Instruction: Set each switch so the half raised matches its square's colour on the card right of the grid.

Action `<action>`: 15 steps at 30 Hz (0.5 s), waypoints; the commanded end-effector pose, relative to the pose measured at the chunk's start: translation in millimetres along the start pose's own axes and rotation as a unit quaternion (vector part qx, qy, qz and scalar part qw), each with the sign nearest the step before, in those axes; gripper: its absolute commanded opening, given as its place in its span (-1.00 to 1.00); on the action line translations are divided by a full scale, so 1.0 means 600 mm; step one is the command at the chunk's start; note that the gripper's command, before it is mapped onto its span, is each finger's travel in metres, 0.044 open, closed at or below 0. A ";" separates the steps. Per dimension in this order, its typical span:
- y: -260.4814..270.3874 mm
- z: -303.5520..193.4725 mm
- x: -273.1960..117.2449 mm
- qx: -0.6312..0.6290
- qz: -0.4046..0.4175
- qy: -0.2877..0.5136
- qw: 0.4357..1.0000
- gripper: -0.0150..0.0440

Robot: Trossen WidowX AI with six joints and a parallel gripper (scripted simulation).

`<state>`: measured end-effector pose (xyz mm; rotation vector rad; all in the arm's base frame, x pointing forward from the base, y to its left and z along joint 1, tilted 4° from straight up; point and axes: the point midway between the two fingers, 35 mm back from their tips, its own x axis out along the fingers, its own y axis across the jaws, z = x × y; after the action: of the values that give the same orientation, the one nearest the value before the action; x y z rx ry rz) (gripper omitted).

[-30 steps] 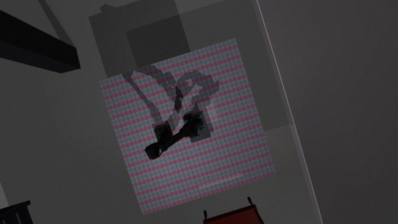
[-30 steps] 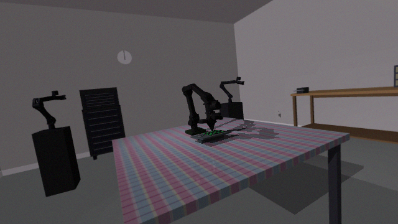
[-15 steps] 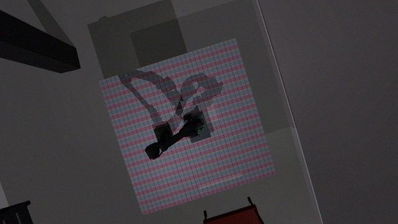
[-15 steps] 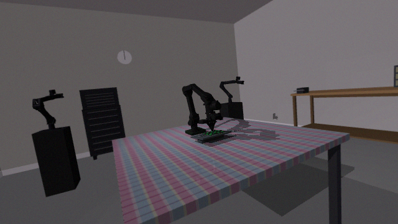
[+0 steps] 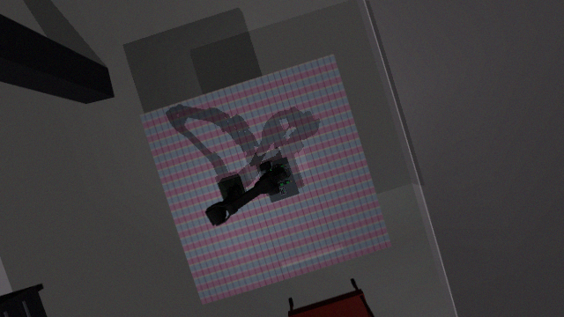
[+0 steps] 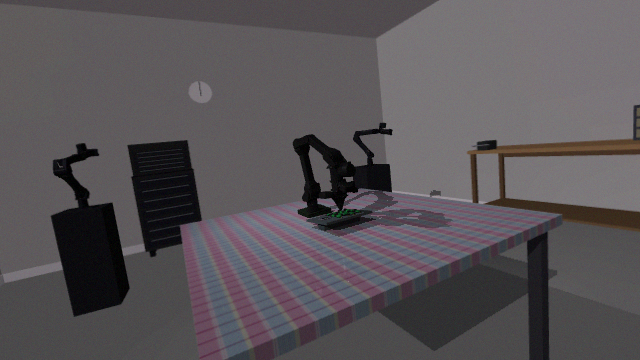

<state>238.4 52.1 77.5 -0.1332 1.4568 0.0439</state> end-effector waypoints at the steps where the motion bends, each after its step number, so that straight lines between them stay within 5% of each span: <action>1: 0.001 0.005 -0.060 0.001 0.002 -0.017 1.000 -0.49; 15: -0.058 -0.001 -0.100 0.000 0.001 -0.021 1.000 -0.49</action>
<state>235.1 25.6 136.8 -0.1271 1.4201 0.0387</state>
